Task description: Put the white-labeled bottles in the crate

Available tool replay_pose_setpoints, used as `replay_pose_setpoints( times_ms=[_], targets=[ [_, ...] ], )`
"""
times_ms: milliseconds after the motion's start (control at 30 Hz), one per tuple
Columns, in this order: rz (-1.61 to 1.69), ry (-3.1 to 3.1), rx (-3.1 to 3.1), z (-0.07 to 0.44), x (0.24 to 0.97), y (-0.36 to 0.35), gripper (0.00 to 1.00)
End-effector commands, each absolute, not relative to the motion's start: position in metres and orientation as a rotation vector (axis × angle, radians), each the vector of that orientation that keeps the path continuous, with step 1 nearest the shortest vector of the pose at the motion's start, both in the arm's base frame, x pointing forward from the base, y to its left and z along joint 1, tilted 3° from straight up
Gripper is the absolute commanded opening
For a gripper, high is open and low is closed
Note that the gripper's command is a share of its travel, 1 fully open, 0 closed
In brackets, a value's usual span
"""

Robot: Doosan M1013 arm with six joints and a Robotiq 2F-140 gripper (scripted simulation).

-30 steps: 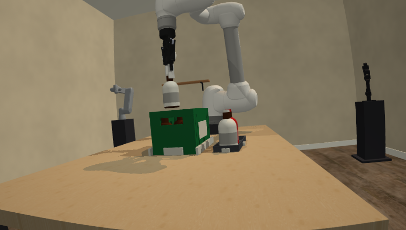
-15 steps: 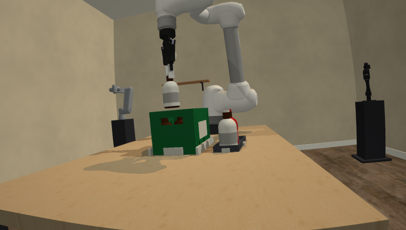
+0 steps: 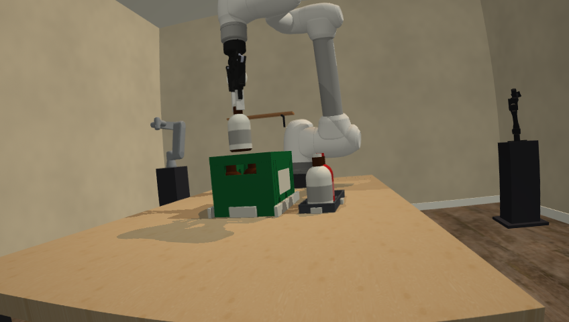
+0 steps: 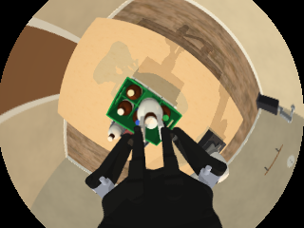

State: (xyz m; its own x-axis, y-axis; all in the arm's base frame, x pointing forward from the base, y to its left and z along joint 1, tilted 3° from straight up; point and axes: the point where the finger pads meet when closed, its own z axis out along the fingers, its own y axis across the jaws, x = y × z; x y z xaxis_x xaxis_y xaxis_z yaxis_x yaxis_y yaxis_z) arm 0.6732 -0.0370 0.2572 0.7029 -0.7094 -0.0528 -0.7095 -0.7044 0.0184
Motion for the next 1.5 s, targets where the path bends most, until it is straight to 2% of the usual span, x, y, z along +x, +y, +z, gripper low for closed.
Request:
replay_pose_setpoints(
  times_ms=[0,1467],
  targets=[
    [0.088,1.206,-2.896,0.256,0.673,-0.037,0.00],
    [0.088,1.206,-2.896,0.221,0.671,-0.036,0.00]
  ],
)
